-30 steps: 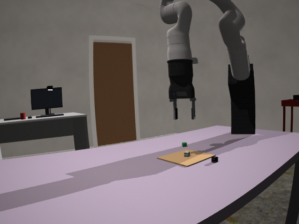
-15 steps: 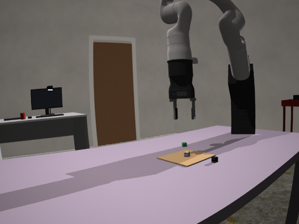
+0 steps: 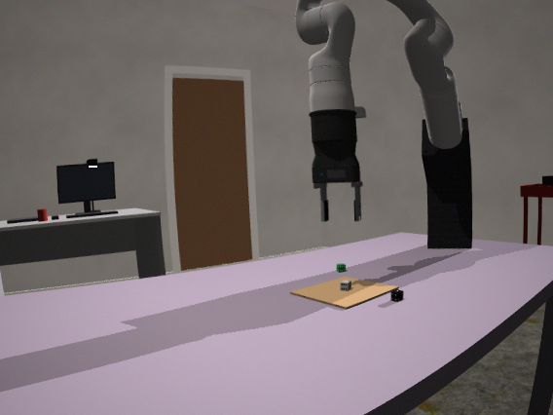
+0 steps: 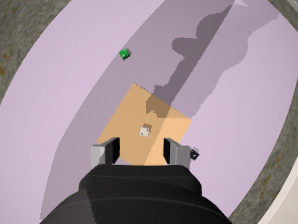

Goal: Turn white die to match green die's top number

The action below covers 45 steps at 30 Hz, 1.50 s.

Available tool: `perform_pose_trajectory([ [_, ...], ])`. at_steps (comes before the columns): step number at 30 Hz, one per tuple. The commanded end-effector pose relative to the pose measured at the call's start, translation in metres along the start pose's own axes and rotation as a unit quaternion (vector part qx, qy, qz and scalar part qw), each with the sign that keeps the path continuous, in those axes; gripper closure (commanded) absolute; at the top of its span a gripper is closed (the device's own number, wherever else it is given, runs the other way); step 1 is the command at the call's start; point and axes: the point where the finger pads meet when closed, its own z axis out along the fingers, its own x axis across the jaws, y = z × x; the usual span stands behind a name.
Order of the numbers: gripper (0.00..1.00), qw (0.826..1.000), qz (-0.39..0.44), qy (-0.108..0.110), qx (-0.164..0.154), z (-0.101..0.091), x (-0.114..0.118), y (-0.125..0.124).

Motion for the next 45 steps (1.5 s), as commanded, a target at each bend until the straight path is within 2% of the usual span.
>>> perform_pose_trajectory([
  [1, 0.00, 1.000, 0.005, 0.003, 0.003, 0.000, 0.004, -0.002],
  [11, 0.00, 1.000, 0.005, 0.003, 0.003, -0.006, 0.004, -0.002],
  [22, 0.00, 1.000, 0.005, 0.003, 0.003, -0.033, 0.004, -0.001],
  [32, 0.00, 1.000, 0.005, 0.003, 0.003, -0.051, 0.004, -0.001],
  [45, 0.00, 1.000, 0.005, 0.003, 0.003, -0.053, 0.004, -0.001],
])
